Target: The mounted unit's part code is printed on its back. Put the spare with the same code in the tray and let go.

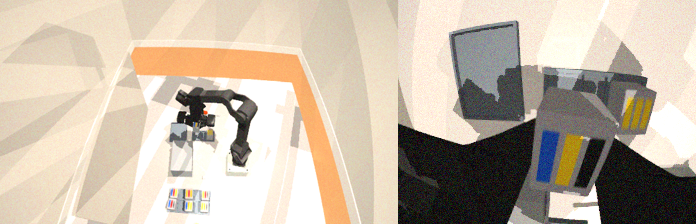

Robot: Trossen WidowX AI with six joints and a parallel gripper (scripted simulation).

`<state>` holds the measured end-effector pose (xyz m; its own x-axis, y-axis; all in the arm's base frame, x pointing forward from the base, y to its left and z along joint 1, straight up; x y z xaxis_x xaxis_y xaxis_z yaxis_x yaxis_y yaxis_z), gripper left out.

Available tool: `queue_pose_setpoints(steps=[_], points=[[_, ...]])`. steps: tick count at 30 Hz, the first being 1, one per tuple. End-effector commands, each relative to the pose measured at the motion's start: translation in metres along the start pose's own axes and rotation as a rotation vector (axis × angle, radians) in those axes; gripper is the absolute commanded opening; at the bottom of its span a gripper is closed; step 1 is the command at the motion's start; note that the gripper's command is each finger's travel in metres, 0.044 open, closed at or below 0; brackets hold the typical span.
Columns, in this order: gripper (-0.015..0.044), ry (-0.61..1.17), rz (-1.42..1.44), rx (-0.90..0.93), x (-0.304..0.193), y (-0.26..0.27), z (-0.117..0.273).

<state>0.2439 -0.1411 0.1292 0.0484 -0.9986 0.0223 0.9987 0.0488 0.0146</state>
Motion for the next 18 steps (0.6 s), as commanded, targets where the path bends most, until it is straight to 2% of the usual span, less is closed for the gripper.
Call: queue_pose_setpoints(steps=[1, 13, 18], points=[[0.0, -0.001, 0.0, 0.003, 0.0, 0.001, 0.007], [0.0, 0.001, 0.004, 0.005, -0.005, 0.003, 0.073], [0.0, 0.001, 0.005, 0.006, -0.005, 0.003, 0.077]])
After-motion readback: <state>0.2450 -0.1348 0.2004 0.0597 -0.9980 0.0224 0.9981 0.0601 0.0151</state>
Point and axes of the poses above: the point midway between the two fingers, 35 mm back from their tips, its own z axis back along the fingers, its own y axis across the jaws, x = y × z, the point moved 7 cm from there along z, back along the fingers, and after that the axes turned 1 degree about z, right-handed, at the moved point
